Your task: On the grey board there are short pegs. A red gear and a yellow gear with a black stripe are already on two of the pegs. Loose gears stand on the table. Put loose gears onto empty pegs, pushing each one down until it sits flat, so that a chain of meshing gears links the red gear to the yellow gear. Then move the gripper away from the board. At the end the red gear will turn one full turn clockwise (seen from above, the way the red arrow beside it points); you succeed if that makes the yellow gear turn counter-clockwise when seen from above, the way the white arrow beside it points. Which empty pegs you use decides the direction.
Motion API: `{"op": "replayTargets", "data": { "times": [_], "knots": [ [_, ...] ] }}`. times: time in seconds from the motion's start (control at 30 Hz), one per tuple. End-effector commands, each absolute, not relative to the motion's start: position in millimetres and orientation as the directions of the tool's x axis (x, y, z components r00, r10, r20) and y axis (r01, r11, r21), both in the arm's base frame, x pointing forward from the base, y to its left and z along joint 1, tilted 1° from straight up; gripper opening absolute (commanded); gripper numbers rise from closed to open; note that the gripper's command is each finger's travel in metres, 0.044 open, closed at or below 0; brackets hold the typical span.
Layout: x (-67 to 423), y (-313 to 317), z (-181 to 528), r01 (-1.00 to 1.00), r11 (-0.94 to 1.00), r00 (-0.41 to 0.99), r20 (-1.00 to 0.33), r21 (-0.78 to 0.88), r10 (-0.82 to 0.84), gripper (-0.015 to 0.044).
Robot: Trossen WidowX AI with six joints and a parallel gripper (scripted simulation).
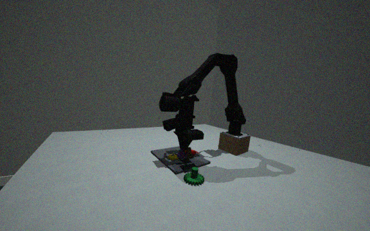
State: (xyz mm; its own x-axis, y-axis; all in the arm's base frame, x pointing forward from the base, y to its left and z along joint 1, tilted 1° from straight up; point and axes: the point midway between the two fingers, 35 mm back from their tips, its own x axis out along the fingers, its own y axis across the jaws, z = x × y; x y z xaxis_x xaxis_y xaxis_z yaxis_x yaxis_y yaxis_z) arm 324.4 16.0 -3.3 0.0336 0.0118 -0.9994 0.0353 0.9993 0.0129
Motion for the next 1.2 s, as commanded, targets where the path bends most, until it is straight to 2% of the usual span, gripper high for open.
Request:
{"op": "replayTargets", "data": {
  "times": [0.0, 0.63, 0.83, 1.17],
  "knots": [
    [324.9, 16.1, -4.3, 0.031, 0.999, 0.034, -0.999, 0.015, 0.014, 0.0000],
    [324.4, 15.7, -6.1, -0.414, 0.910, 0.033, -0.999, -0.002, 0.013, 0.0000],
    [325.2, 16.1, -7.3, -0.381, 0.925, 0.034, -0.999, 0.000, 0.014, 0.0000],
    [324.4, 17.0, -9.4, -0.148, 0.989, 0.033, -0.999, 0.008, 0.014, 0.0000]
  ]
}}
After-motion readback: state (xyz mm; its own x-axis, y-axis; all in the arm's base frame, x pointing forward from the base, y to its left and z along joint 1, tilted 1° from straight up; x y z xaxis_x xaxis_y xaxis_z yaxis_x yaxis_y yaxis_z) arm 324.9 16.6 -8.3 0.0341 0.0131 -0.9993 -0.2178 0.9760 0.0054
